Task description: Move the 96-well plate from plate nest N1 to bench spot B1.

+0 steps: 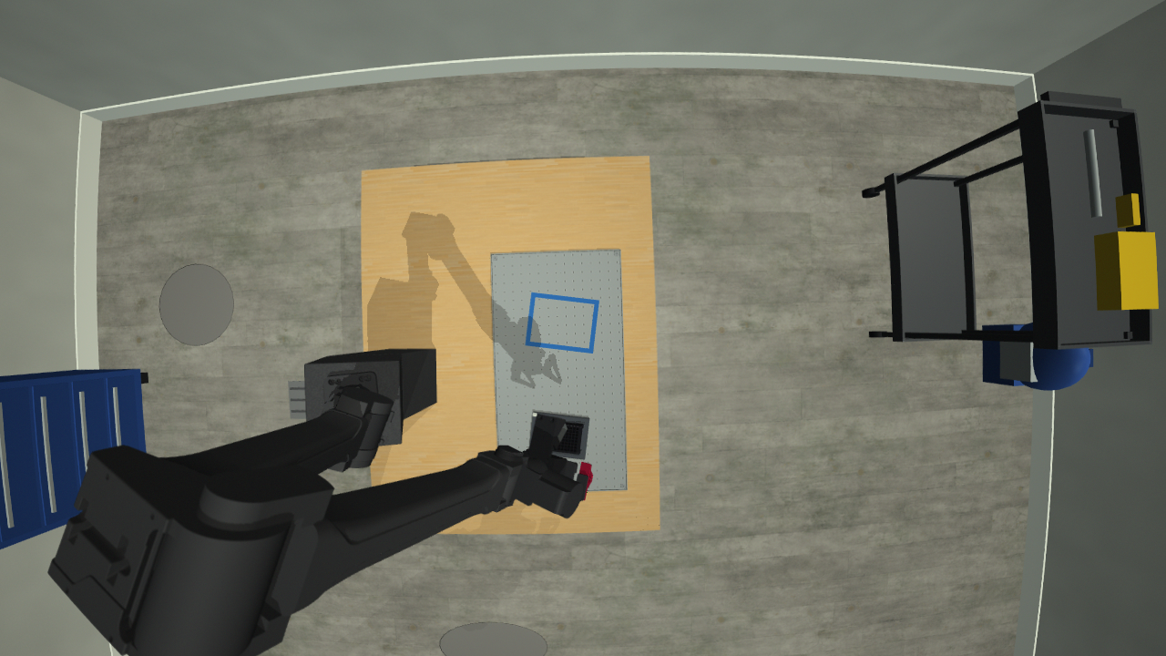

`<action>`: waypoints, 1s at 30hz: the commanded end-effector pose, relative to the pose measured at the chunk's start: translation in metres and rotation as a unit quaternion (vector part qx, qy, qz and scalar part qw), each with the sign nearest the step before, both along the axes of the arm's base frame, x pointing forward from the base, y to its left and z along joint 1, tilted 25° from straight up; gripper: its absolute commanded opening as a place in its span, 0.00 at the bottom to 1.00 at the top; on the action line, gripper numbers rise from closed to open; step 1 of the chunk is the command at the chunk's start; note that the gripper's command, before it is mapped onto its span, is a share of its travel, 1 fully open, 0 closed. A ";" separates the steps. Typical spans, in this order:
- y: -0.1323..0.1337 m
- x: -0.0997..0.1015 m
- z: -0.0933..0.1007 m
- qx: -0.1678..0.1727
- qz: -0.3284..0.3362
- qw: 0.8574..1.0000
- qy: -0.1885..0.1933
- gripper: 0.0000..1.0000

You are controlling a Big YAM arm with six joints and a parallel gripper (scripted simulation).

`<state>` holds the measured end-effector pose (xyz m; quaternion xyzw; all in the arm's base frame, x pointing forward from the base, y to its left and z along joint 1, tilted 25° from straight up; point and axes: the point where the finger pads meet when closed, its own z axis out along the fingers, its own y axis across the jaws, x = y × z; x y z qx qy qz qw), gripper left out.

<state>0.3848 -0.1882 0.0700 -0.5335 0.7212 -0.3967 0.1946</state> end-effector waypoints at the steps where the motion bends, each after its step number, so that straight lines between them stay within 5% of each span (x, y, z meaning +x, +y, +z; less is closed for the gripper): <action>1: -0.001 0.001 0.003 -0.001 0.000 1.000 -0.003 1.00; 17: -0.001 0.001 0.003 -0.001 0.000 1.000 -0.003 1.00; 19: -0.010 0.017 0.003 0.028 -0.023 0.999 -0.021 1.00; 30: -0.017 0.030 -0.042 0.184 -0.127 0.974 -0.020 1.00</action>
